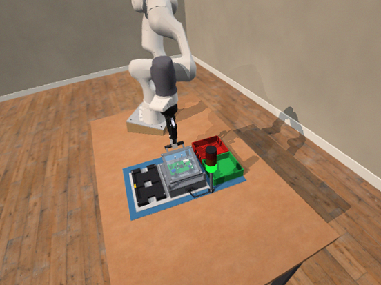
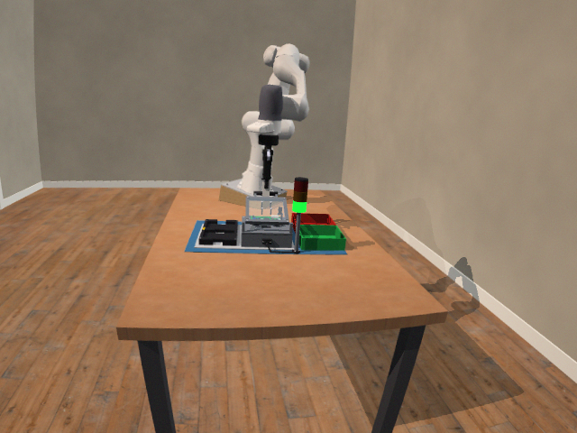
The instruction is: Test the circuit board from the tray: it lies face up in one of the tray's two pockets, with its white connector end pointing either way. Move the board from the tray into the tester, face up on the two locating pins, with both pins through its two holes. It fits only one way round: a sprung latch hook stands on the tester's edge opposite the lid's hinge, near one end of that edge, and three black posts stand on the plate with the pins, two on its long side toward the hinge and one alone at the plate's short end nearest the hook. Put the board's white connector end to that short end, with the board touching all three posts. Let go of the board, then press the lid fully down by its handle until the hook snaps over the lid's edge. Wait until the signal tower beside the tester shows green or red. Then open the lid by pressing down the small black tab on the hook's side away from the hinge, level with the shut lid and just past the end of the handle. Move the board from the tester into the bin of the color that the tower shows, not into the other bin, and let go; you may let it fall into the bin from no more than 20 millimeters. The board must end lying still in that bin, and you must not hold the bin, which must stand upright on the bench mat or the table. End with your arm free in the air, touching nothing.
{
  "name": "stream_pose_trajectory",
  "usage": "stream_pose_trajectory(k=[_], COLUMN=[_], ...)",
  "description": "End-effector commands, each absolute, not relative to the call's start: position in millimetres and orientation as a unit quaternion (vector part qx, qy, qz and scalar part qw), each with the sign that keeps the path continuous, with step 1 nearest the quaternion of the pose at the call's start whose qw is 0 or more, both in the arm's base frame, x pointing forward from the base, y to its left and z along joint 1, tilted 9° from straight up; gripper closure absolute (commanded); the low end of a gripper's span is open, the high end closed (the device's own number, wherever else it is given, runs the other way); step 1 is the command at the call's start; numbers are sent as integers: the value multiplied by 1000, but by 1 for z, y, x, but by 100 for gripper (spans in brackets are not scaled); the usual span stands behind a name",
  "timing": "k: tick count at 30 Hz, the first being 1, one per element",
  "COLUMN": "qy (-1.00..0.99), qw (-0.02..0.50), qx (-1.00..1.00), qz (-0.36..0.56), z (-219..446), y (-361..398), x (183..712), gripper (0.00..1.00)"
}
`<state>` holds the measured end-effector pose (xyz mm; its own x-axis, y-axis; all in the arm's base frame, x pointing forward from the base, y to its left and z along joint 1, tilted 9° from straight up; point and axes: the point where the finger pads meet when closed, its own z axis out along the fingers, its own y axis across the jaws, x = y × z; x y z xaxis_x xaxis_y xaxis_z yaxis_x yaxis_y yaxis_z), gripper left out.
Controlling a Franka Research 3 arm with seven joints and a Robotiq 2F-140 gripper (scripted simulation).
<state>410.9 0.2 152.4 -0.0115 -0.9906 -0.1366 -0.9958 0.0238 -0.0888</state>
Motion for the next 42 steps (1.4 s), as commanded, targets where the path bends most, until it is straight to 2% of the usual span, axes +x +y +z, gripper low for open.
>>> stream_pose_trajectory(k=[1,22,23,42], qy=[711,711,711,711], qw=[81,81,81,81], qx=[-698,-698,-698,-698], qz=[15,15,15,15], z=[157,157,157,157], y=[0,0,0,0], x=[412,412,412,412], gripper=[100,100,84,84])
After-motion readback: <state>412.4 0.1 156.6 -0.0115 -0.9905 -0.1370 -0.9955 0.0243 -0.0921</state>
